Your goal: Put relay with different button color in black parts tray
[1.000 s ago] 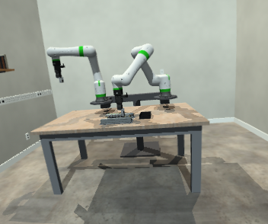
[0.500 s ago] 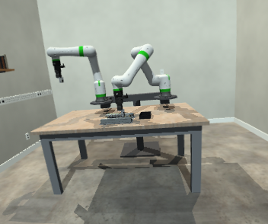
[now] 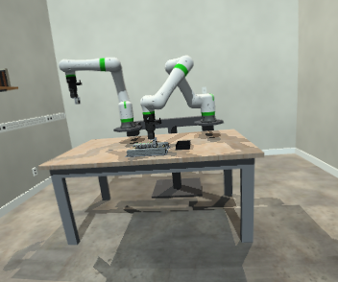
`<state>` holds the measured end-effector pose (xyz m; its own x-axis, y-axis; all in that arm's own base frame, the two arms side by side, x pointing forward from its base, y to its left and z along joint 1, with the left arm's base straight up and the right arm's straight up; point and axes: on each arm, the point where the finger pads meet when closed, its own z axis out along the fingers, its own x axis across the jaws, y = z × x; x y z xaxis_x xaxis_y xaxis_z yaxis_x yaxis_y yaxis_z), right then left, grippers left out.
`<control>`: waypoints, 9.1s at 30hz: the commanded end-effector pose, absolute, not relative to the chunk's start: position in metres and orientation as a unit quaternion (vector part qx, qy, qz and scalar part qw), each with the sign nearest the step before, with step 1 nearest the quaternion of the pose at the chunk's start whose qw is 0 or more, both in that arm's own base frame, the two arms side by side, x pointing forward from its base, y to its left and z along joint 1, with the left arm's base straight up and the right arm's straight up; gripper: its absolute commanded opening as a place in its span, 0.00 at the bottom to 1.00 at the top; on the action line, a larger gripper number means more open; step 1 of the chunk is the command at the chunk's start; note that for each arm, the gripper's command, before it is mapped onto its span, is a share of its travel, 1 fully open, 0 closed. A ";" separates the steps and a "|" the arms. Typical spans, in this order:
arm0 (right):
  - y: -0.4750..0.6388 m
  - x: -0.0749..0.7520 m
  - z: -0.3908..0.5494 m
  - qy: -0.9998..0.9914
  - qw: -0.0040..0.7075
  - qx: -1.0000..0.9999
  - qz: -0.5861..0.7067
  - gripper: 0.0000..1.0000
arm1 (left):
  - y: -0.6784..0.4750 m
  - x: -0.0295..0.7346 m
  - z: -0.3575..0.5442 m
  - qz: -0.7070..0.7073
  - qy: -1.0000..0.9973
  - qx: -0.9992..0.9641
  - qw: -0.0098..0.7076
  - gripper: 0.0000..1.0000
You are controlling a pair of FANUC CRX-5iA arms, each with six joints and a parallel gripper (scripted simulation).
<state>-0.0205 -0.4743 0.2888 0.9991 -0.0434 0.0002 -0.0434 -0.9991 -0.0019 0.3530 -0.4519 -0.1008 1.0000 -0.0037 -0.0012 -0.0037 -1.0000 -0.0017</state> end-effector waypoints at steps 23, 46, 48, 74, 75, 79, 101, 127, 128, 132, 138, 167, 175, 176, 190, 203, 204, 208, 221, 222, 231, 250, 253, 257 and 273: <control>-0.475 -0.021 0.290 0.022 0.000 -1.000 0.000 1.00 | -0.453 0.354 -0.100 0.000 0.002 -1.000 0.000 0.00; -0.475 -0.021 0.290 0.022 0.000 -1.000 0.000 1.00 | -0.453 0.354 -0.100 0.000 0.002 -1.000 0.000 0.00; -0.475 -0.021 0.290 0.022 0.000 -1.000 0.000 1.00 | -0.453 0.354 -0.100 0.000 0.002 -1.000 0.000 0.00; -0.475 -0.021 0.290 0.022 0.000 -1.000 0.000 1.00 | -0.453 0.354 -0.100 0.000 0.002 -1.000 0.000 0.00; -0.475 -0.021 0.290 0.022 0.000 -1.000 0.000 1.00 | -0.453 0.354 -0.100 0.000 0.002 -1.000 0.000 0.00; -0.475 -0.021 0.290 0.022 0.000 -1.000 0.000 1.00 | -0.453 0.354 -0.100 0.000 0.002 -1.000 0.000 0.00; -0.475 -0.021 0.290 0.022 0.000 -1.000 0.000 1.00 | -0.453 0.354 -0.100 0.000 0.002 -1.000 0.000 0.00; -0.475 -0.021 0.290 0.022 0.000 -1.000 0.000 1.00 | -0.453 0.354 -0.100 0.014 0.002 -1.000 0.000 0.00; -0.475 -0.021 0.290 0.022 0.000 -1.000 0.000 1.00 | -0.453 0.354 -0.100 0.013 0.002 -1.000 0.000 0.00; -0.475 -0.021 0.290 0.022 0.000 -1.000 0.000 1.00 | -0.453 0.354 -0.100 0.009 0.002 -1.000 0.000 0.00; -0.475 -0.021 0.290 0.022 0.000 -1.000 0.000 1.00 | -0.453 0.354 -0.100 -0.001 0.002 -1.000 0.000 0.00; -0.475 -0.021 0.290 0.022 0.000 -1.000 0.000 1.00 | -0.453 0.353 -0.099 -0.008 0.002 -1.000 0.000 0.00; -0.475 -0.021 0.290 0.022 0.000 -1.000 0.000 1.00 | -0.453 0.354 -0.099 0.001 0.002 -1.000 0.000 0.00; -0.475 -0.021 0.290 0.022 0.000 -1.000 0.000 1.00 | -0.453 0.354 -0.099 0.001 0.002 -1.000 0.000 0.00; -0.475 -0.021 0.290 0.022 0.000 -1.000 0.000 1.00 | -0.453 0.354 -0.099 0.014 0.002 -1.000 0.000 0.00; -0.475 -0.021 0.290 0.022 0.000 -1.000 0.000 1.00 | -0.453 0.355 -0.099 0.023 0.002 -1.000 0.000 0.00; -0.475 -0.021 0.290 0.022 0.000 -1.000 0.000 1.00 | -0.453 0.355 -0.099 0.024 0.002 -1.000 0.000 0.00; -0.475 -0.021 0.290 0.022 0.000 -1.000 0.000 1.00 | -0.453 0.355 -0.099 0.027 0.002 -1.000 0.000 0.00; -0.475 -0.021 0.290 0.022 0.000 -1.000 0.000 1.00 | -0.453 0.354 -0.099 0.014 0.002 -1.000 0.000 0.00; -0.475 -0.021 0.290 0.022 0.000 -1.000 0.000 1.00 | -0.453 0.354 -0.099 0.013 0.002 -1.000 0.000 0.00; -0.475 -0.021 0.290 0.022 0.000 -1.000 0.000 1.00 | -0.453 0.354 -0.099 0.010 0.002 -1.000 0.000 0.00; -0.475 -0.021 0.290 0.022 0.000 -1.000 0.000 1.00 | -0.453 0.353 -0.099 -0.005 0.002 -1.000 0.000 0.00; -0.475 -0.021 0.290 0.022 0.000 -1.000 0.000 1.00 | -0.453 0.353 -0.099 -0.009 0.002 -1.000 0.000 0.00; -0.475 -0.021 0.290 0.022 0.000 -1.000 0.000 1.00 | -0.453 0.353 -0.099 -0.014 0.002 -1.000 0.000 0.00; -0.475 -0.021 0.290 0.022 0.000 -1.000 0.000 1.00 | -0.453 0.352 -0.099 -0.027 0.002 -1.000 0.000 0.00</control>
